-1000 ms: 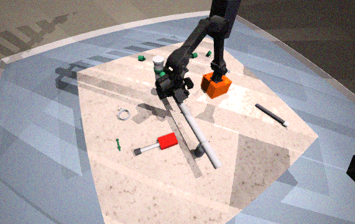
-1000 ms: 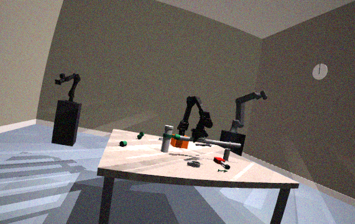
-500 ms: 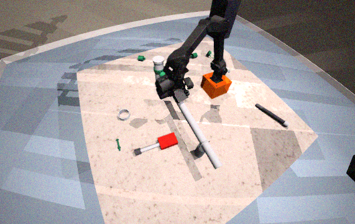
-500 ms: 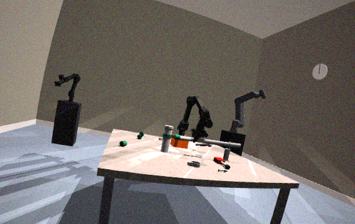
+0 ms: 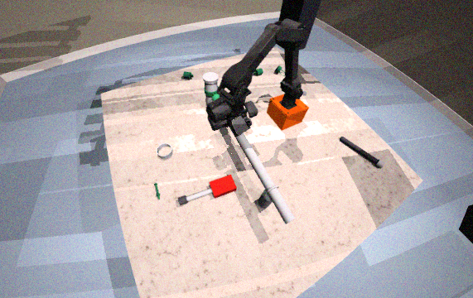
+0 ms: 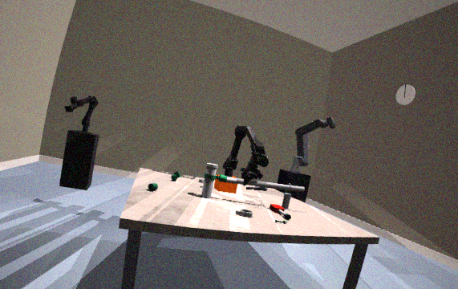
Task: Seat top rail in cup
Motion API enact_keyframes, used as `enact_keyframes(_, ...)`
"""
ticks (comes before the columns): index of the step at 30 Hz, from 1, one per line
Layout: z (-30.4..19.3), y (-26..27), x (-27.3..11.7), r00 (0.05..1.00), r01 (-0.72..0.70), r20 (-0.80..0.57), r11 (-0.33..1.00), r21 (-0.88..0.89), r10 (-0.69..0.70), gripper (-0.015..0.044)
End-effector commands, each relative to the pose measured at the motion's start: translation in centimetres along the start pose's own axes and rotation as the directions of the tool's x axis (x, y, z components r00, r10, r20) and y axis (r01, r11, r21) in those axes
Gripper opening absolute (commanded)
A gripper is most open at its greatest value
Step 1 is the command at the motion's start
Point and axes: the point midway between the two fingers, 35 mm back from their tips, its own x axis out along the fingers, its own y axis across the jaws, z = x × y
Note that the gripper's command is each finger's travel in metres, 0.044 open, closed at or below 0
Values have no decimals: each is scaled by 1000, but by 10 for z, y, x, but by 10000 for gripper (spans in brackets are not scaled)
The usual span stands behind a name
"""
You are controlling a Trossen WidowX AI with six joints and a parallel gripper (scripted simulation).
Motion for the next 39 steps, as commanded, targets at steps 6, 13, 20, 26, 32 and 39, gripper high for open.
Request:
enact_keyframes(6, -6, -1, -2, 1000, 3, -12, 1000, -3, -3, 0)
enact_keyframes(13, -7, -1, -2, 1000, 3, -12, 1000, -3, -3, 0)
enact_keyframes(20, -8, -2, -2, 1000, 3, -12, 1000, -3, -3, 0)
enact_keyframes(26, 0, 0, 0, 1000, -3, 7, 1000, -4, 3, 0)
enact_keyframes(32, 0, 0, 0, 1000, -3, 7, 1000, -4, 3, 0)
enact_keyframes(39, -4, 0, 0, 1000, -3, 7, 1000, -4, 3, 0)
